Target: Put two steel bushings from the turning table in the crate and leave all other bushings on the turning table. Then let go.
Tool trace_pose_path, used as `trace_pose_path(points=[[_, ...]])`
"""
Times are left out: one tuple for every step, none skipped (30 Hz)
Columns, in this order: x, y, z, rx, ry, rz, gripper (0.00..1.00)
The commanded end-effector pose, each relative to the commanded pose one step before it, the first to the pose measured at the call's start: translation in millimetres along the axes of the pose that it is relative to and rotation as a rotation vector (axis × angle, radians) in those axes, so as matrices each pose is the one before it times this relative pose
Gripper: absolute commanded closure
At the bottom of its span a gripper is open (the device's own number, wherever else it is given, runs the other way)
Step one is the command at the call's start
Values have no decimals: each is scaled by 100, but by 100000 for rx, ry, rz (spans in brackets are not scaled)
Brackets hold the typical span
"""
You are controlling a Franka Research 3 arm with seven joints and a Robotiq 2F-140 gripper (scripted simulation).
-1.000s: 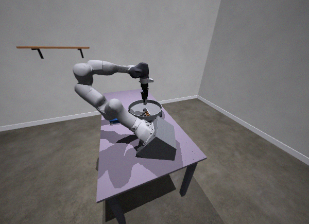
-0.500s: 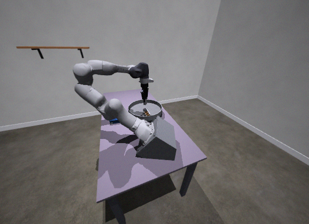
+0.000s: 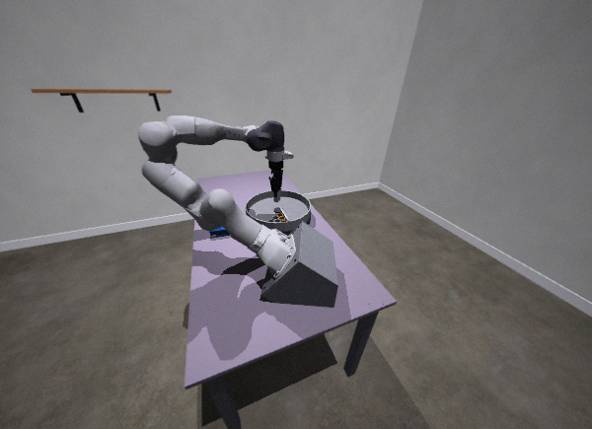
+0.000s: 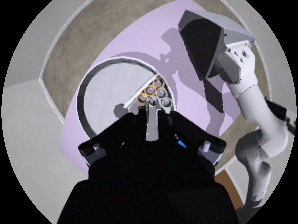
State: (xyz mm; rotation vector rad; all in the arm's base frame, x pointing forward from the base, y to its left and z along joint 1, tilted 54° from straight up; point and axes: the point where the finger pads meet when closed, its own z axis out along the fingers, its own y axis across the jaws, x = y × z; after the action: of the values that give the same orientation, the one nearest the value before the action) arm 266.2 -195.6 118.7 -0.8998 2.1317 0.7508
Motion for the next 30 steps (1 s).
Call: trace_pose_path(points=[[-264, 240, 502, 426, -34, -16747, 90], [-43, 53, 77, 0, 0, -1723, 90], [-44, 53, 77, -1, 1, -1732, 90], [0, 0, 0, 0, 0, 0, 90], [0, 0, 0, 0, 0, 0, 90], [-120, 140, 206, 0, 1, -4646, 90], [-46, 49, 75, 0, 0, -1687, 90], [-47, 49, 76, 0, 0, -1711, 90], [-48, 48, 76, 1, -1, -1712, 90], [-49, 47, 76, 0, 0, -1709, 90], [-49, 46, 76, 0, 0, -1707, 90], [-50, 45, 76, 0, 0, -1704, 90], [-51, 44, 76, 0, 0, -1702, 90], [-52, 44, 76, -1, 0, -1701, 90], [-52, 43, 76, -1, 1, -1698, 90], [-53, 41, 75, 1, -1, -1696, 90], [-54, 40, 75, 1, -1, -1696, 90], [-54, 39, 75, 1, 0, -1693, 90], [-55, 39, 75, 0, 0, -1692, 90], [-55, 38, 75, 0, 0, -1690, 90], [0, 0, 0, 0, 0, 0, 90], [0, 0, 0, 0, 0, 0, 90], [-151, 100, 203, -3, 1, -4567, 90], [-57, 33, 74, 1, 0, -1663, 90], [-58, 32, 75, 1, -1, -1685, 90], [-59, 32, 75, 1, 0, -1690, 90], [-59, 31, 75, 1, 0, -1693, 90], [-60, 30, 75, 0, 0, -1693, 90], [-60, 29, 75, 0, 0, -1694, 90], [-61, 28, 75, -1, 0, -1694, 90]])
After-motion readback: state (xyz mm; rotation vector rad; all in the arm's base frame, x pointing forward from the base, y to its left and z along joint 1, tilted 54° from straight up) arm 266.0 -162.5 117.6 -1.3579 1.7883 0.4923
